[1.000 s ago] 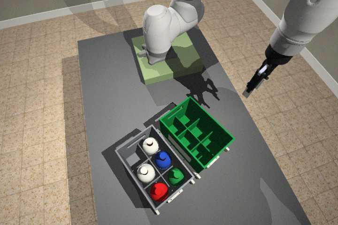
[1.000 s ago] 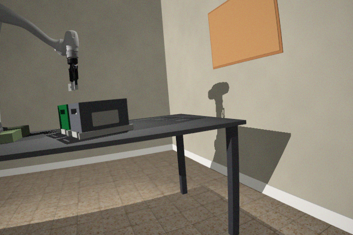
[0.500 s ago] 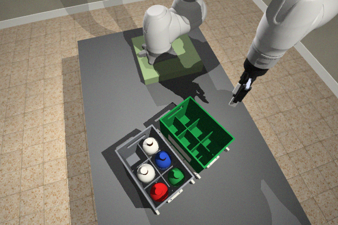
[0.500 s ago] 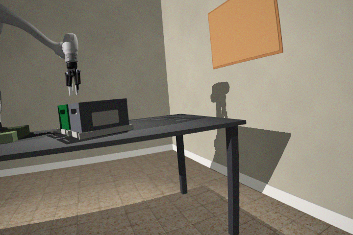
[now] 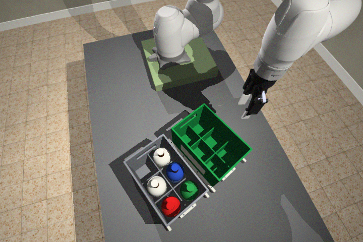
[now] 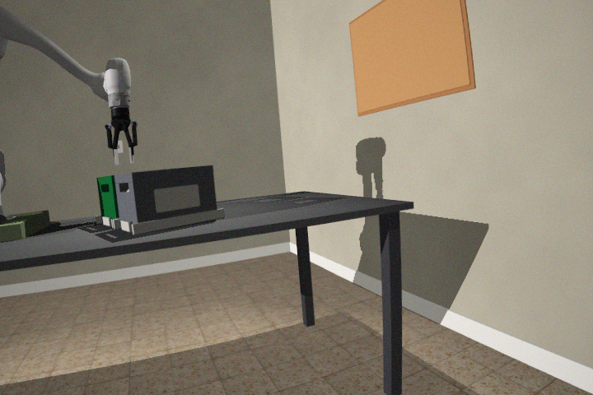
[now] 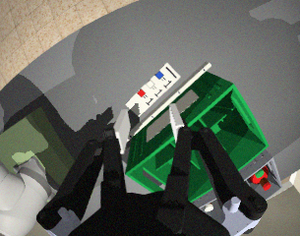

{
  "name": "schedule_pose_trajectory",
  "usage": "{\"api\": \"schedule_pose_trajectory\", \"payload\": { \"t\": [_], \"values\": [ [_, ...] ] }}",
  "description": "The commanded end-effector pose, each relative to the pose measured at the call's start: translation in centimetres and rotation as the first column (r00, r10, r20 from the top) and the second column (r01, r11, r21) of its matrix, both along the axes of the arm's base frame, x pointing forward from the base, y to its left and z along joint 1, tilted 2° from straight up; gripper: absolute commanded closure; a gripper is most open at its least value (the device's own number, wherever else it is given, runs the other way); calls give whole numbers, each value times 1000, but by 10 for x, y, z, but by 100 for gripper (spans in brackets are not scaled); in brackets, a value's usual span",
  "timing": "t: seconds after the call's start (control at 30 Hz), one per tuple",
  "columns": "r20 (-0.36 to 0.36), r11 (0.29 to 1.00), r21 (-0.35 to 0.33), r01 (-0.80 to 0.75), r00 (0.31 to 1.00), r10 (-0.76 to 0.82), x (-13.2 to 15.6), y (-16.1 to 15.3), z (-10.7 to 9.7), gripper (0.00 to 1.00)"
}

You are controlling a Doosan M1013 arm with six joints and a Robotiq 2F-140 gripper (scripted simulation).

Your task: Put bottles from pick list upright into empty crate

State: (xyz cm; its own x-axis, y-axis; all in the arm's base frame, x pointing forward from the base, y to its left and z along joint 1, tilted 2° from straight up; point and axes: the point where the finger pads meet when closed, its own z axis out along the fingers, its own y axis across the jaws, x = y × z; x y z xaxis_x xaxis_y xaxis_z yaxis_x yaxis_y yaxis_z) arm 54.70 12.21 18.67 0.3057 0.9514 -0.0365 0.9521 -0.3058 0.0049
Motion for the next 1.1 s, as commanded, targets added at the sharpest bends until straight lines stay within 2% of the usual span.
{"api": "schedule_pose_trajectory", "payload": {
  "t": [0.0,0.23,0.5,0.57,0.7,1.07],
  "values": [
    [-3,998,6,-55,998,55,0,0,0,62],
    [-10,959,9,-284,959,284,0,0,0,62],
    [-16,850,15,-527,850,527,0,0,0,62],
    [-16,850,15,-527,850,527,0,0,0,62],
    [-18,787,17,-616,787,617,0,0,0,62],
    [-18,787,17,-616,787,617,0,0,0,62]
  ]
}}
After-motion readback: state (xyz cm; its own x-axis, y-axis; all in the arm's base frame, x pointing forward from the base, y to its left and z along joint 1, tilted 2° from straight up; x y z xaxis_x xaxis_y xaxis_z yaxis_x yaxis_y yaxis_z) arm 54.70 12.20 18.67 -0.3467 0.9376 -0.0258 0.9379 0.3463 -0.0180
